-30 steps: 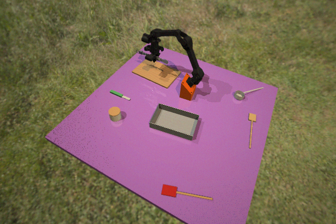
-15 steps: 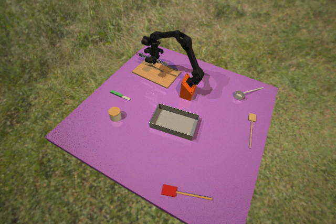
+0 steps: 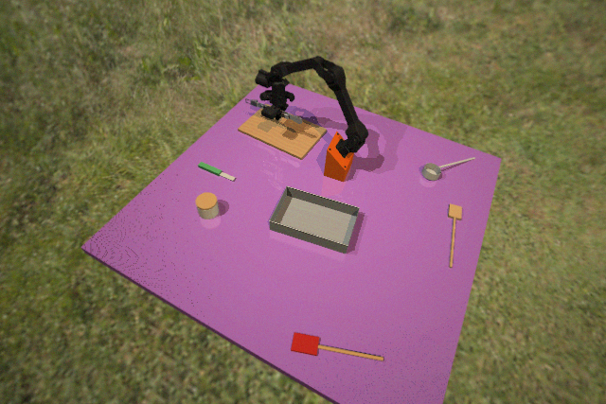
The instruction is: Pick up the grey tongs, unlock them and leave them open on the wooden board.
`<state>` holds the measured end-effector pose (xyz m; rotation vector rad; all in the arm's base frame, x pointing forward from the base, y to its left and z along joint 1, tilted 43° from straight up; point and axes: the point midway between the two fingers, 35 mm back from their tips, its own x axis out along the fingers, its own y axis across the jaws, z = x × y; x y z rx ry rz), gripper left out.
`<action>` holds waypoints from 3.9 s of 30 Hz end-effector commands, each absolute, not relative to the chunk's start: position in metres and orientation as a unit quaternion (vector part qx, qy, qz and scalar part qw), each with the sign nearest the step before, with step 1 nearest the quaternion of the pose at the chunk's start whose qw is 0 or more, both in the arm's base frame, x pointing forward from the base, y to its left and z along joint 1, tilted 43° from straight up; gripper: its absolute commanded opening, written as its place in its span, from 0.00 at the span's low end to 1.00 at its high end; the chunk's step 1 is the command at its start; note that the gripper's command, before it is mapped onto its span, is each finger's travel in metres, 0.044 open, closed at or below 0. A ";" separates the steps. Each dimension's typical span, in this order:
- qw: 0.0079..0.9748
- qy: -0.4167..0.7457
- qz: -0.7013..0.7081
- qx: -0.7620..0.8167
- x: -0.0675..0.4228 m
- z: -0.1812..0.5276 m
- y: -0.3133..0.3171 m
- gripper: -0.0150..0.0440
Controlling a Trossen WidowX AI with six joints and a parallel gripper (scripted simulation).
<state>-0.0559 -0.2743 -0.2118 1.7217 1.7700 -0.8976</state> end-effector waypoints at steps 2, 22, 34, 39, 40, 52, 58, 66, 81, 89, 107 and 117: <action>0.256 0.653 -0.331 0.632 -0.057 -0.217 -0.270 0.00; 0.256 0.653 -0.331 0.632 -0.059 -0.240 -0.246 0.00; 0.255 0.653 -0.331 0.632 -0.060 -0.248 -0.236 0.00; 0.252 0.653 -0.327 0.635 -0.058 -0.249 -0.233 0.18; 0.252 0.653 -0.327 0.635 -0.058 -0.249 -0.233 0.22; 0.252 0.653 -0.327 0.635 -0.058 -0.249 -0.233 0.76; 0.252 0.653 -0.327 0.635 -0.058 -0.249 -0.233 1.00; 0.265 0.659 -0.326 0.624 -0.033 -0.240 -0.255 1.00; 0.261 0.651 -0.326 0.634 0.102 -0.177 -0.313 1.00; 0.265 0.655 -0.325 0.628 0.105 -0.151 -0.333 1.00; 0.267 0.657 -0.325 0.626 0.106 -0.138 -0.341 1.00; 0.267 0.657 -0.325 0.626 0.106 -0.138 -0.341 1.00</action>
